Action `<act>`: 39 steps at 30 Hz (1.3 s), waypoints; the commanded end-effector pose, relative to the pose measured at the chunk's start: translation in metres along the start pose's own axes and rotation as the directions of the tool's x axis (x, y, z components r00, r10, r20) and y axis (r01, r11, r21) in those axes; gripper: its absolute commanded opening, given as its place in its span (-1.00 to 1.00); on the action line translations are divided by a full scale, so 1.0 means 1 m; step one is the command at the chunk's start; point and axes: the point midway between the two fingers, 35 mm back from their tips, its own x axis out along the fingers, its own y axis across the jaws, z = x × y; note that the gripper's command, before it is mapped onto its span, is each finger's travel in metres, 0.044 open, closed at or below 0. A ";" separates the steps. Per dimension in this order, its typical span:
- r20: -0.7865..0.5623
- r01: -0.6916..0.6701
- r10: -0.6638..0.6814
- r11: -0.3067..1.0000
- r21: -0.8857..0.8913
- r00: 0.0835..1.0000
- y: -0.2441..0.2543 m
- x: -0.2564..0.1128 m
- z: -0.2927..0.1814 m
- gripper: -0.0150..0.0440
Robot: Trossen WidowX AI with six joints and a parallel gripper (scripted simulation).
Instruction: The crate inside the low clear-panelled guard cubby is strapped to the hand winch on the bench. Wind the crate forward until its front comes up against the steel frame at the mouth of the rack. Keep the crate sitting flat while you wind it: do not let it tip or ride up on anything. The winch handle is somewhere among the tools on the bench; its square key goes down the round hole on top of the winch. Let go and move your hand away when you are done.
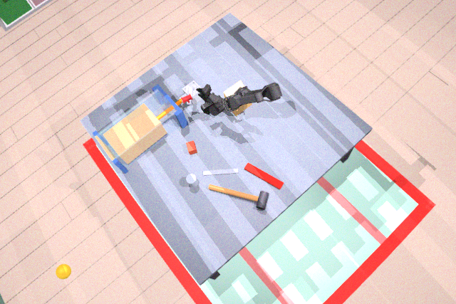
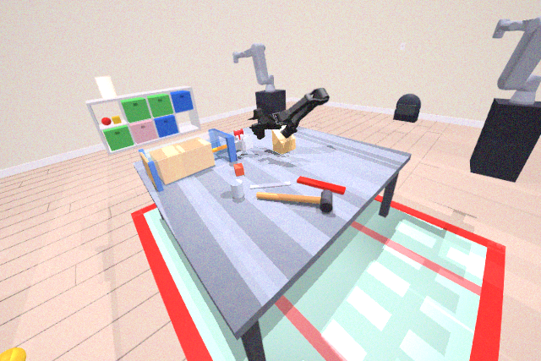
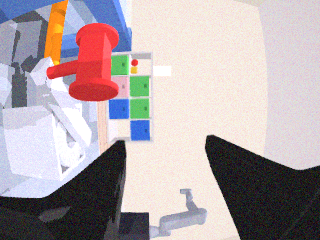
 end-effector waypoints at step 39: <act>-0.282 -0.065 0.664 0.446 0.893 0.693 -0.031 0.067 0.015 1.00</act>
